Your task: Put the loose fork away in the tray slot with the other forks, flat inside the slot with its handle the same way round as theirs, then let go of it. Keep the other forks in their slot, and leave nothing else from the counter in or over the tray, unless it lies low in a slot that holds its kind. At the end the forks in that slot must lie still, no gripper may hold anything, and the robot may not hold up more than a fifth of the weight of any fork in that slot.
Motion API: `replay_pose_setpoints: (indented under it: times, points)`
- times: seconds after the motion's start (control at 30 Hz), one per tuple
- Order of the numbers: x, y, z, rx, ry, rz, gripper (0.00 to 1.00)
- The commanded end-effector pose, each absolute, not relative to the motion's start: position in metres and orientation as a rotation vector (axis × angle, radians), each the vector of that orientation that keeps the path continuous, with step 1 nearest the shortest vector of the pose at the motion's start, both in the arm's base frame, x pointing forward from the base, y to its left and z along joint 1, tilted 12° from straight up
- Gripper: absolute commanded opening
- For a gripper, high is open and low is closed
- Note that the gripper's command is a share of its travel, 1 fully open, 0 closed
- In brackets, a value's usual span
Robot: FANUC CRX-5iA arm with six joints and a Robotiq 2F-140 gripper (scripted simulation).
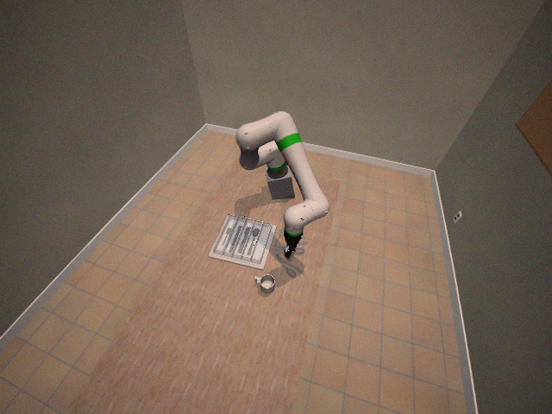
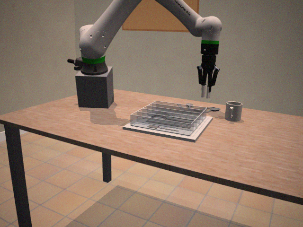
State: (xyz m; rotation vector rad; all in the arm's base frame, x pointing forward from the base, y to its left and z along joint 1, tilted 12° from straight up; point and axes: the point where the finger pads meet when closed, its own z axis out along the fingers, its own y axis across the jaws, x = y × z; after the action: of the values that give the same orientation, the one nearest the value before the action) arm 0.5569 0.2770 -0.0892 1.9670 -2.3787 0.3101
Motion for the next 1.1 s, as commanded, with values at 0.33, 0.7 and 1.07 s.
replay_pose_setpoints:
  times: [0.33, 0.7, 1.07]
  points:
    - [0.558, 0.275, -0.101, 1.967, -2.379, 0.310, 0.17]
    - [0.560, 0.272, -0.116, 1.967, -2.379, 0.310, 0.17]
    - [0.561, 0.271, -0.125, 1.967, -2.379, 0.310, 0.17]
